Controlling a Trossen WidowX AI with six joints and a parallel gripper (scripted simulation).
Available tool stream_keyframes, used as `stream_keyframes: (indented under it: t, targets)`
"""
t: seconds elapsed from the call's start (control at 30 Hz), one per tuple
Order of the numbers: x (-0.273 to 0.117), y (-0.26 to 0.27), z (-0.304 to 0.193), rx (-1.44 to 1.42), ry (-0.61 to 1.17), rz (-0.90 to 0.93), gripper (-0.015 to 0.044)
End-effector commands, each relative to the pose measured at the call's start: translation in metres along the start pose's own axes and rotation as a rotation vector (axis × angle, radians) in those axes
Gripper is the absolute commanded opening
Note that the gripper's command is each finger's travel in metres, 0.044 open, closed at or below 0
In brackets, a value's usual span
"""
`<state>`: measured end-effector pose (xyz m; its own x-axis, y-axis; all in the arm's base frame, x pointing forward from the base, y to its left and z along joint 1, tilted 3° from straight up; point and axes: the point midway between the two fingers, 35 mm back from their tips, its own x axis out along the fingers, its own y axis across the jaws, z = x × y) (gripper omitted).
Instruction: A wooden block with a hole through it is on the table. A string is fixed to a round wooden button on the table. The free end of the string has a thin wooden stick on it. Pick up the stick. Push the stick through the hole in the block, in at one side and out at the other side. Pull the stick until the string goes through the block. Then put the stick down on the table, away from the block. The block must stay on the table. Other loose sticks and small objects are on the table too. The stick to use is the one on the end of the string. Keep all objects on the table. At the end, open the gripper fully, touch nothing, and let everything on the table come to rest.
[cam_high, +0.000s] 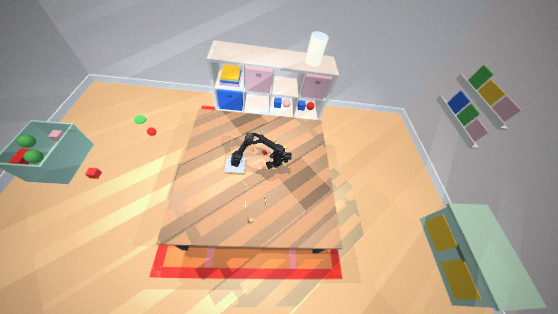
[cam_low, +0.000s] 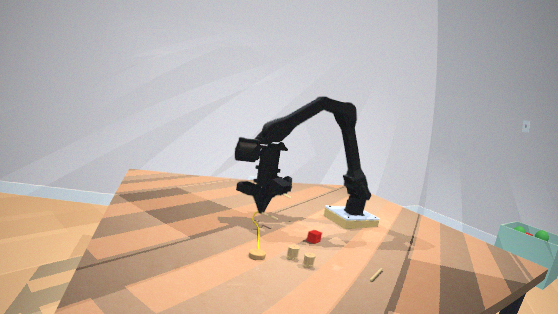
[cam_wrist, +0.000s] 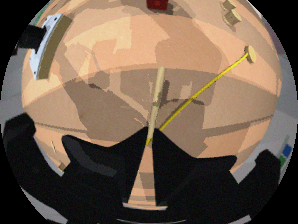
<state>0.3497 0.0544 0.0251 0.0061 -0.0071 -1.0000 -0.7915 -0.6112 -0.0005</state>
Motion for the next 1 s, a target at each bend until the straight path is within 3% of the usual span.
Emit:
stream_keyframes:
  t: [0.0, 0.97]
  targets:
    - [0.005, 0.005, 0.002, -0.004, 0.000, 0.006, 0.0000]
    - [0.017, 0.018, 0.021, -0.004, 0.004, 0.007, 0.0000]
